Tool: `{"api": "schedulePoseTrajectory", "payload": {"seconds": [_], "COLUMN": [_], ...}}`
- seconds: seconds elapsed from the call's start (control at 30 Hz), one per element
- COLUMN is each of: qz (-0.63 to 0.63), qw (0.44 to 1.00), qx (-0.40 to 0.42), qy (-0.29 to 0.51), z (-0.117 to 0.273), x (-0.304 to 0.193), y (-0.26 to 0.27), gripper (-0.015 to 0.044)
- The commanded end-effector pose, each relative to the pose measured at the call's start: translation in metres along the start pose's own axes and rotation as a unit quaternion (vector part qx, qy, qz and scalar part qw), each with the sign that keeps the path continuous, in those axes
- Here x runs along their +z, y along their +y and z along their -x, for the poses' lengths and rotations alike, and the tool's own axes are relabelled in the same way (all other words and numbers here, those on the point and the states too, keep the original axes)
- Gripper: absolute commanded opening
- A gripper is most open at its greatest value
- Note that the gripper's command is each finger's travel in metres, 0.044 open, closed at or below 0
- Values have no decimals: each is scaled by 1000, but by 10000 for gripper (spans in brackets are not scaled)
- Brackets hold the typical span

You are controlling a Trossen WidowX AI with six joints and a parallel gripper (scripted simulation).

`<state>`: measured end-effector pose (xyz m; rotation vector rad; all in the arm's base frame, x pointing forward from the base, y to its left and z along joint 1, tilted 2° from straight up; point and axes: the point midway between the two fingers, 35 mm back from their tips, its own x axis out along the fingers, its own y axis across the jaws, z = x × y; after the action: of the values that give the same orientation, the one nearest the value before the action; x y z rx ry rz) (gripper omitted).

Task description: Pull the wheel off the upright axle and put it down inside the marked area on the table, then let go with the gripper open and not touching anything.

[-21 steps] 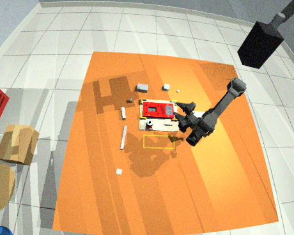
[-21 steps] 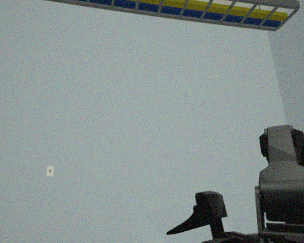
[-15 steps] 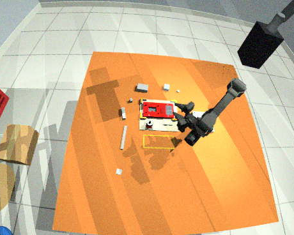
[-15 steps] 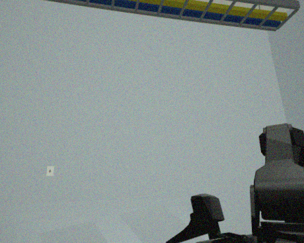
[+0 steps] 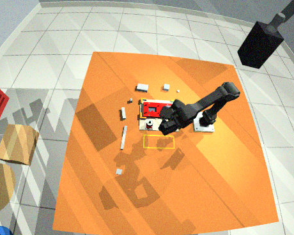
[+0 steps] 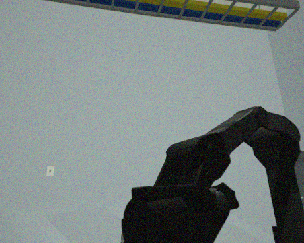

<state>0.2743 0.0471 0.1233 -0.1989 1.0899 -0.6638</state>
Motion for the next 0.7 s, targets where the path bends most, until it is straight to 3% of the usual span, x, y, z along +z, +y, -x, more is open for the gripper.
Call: {"api": "schedulePoseTrajectory", "payload": {"seconds": [0.0, 0.33, 0.67], "qz": [-187, -513, -518], "qw": [974, 782, 777], "qx": [49, 78, 78], "qy": [119, 345, 349], "z": [-7, -19, -19], "x": [20, 70, 71], "y": [18, 43, 43], "gripper": [300, 300, 300]}}
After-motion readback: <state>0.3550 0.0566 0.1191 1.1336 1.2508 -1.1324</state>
